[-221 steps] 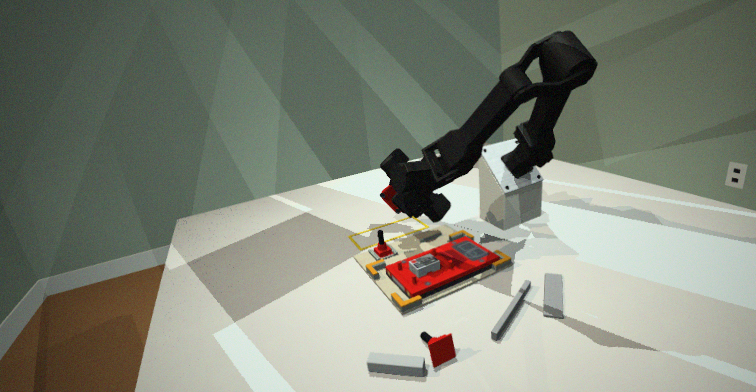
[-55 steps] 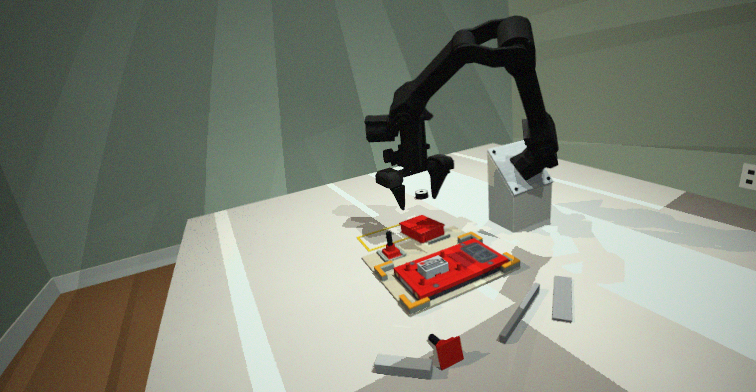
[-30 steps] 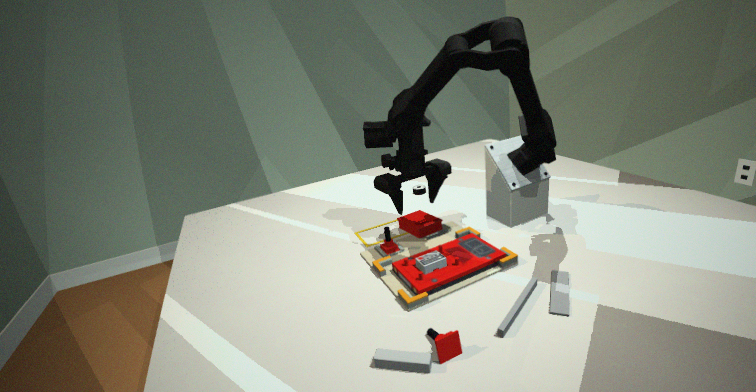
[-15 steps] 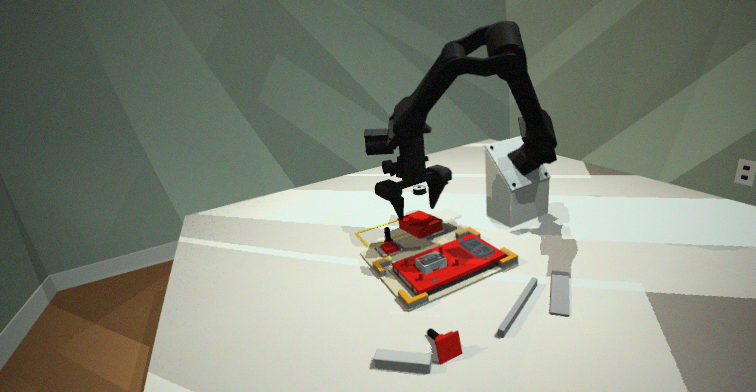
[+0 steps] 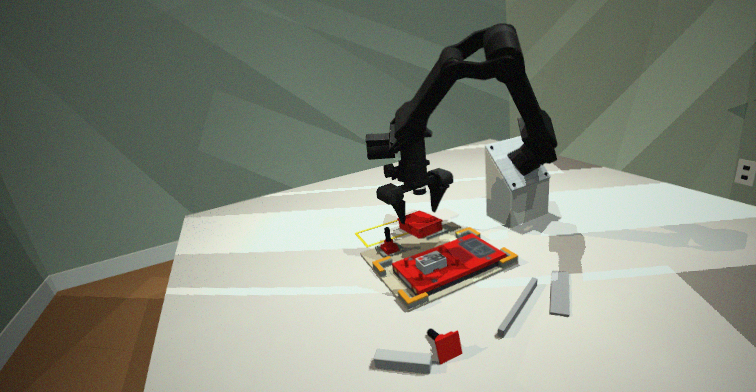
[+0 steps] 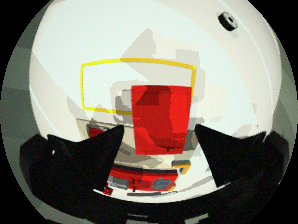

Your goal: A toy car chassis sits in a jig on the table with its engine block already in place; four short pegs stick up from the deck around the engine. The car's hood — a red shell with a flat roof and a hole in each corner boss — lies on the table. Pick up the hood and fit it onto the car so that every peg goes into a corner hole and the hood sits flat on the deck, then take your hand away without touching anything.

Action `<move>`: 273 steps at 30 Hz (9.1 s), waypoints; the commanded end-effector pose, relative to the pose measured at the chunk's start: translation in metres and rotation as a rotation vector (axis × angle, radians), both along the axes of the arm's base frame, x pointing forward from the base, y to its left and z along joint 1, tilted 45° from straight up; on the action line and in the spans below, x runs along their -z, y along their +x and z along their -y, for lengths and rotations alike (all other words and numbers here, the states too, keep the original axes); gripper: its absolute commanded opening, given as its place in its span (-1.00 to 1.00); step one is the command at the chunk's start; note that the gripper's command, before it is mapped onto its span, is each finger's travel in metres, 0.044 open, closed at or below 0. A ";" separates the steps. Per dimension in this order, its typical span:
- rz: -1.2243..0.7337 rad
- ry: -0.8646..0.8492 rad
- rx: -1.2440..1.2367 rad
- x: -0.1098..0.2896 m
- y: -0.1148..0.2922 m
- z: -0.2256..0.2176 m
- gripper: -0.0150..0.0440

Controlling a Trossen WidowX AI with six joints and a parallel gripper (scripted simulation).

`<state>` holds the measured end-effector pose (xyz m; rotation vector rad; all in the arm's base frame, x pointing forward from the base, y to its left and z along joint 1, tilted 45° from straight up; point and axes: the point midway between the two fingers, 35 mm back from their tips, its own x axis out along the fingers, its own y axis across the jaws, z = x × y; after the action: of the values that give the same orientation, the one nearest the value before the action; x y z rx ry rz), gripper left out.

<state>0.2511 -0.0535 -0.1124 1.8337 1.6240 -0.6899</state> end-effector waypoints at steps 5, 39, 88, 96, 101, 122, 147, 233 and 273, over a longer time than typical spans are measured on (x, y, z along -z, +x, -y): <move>-0.005 0.008 0.003 0.003 -0.001 -0.004 1.00; -0.005 0.009 0.003 0.015 0.001 -0.016 1.00; -0.002 -0.003 0.003 -0.054 -0.009 0.054 -0.49; 0.087 -0.038 -0.097 -0.061 0.003 0.044 -0.49; 0.251 -0.095 -0.279 -0.082 0.022 0.030 -0.49; 1.061 -0.234 -1.009 -0.183 0.084 -0.063 -0.49; 1.062 -0.233 -1.008 -0.149 0.091 -0.099 -0.49; 1.063 -0.234 -1.007 -0.145 0.090 -0.105 -0.49; 1.068 -0.236 -1.001 -0.142 0.090 -0.108 -0.49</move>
<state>0.3416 0.0526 0.0309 0.7153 1.3156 0.4714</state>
